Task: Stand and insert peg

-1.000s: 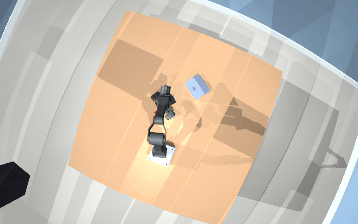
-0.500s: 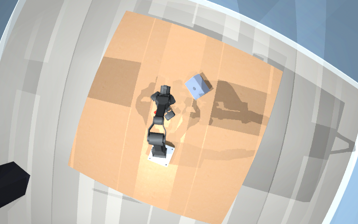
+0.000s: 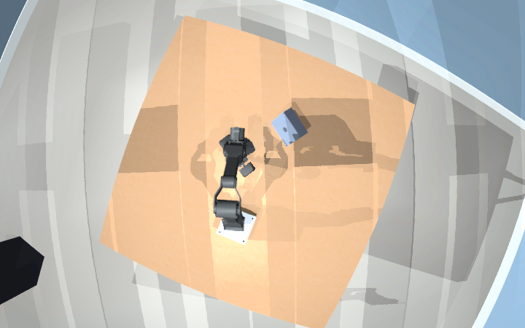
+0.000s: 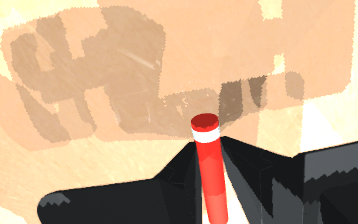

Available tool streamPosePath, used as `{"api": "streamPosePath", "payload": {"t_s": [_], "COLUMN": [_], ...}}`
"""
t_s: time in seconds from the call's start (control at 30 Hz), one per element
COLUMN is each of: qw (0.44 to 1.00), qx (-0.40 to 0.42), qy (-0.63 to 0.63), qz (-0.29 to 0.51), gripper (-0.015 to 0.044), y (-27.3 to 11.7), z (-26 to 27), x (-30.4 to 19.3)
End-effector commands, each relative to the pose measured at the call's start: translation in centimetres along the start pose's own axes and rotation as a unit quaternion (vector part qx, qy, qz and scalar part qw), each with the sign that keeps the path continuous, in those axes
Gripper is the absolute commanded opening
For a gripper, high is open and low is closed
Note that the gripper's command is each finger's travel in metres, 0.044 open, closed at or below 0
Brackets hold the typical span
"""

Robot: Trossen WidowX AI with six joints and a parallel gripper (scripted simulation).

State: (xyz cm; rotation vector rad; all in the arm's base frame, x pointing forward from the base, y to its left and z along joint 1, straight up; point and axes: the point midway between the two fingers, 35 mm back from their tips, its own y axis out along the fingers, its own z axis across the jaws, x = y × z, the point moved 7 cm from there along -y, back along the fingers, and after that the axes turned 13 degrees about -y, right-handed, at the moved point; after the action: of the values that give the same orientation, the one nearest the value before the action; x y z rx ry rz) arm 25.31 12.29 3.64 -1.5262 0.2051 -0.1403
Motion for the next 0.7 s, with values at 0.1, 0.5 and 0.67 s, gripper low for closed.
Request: {"api": "streamPosePath", "payload": {"t_s": [0.1, 0.5, 0.67], "qw": [1.0, 0.997, 0.995], "qx": [-0.008, -0.02, -0.025], "qy": [0.002, 0.002, 0.002], "qz": [-0.027, -0.077, -0.098], "gripper": [0.0051, 0.0051, 0.0051], "y": [-0.3, -0.8, -0.9], "z": [0.0, 0.3, 0.5], "x": [-0.8, -2.0, -2.6]}}
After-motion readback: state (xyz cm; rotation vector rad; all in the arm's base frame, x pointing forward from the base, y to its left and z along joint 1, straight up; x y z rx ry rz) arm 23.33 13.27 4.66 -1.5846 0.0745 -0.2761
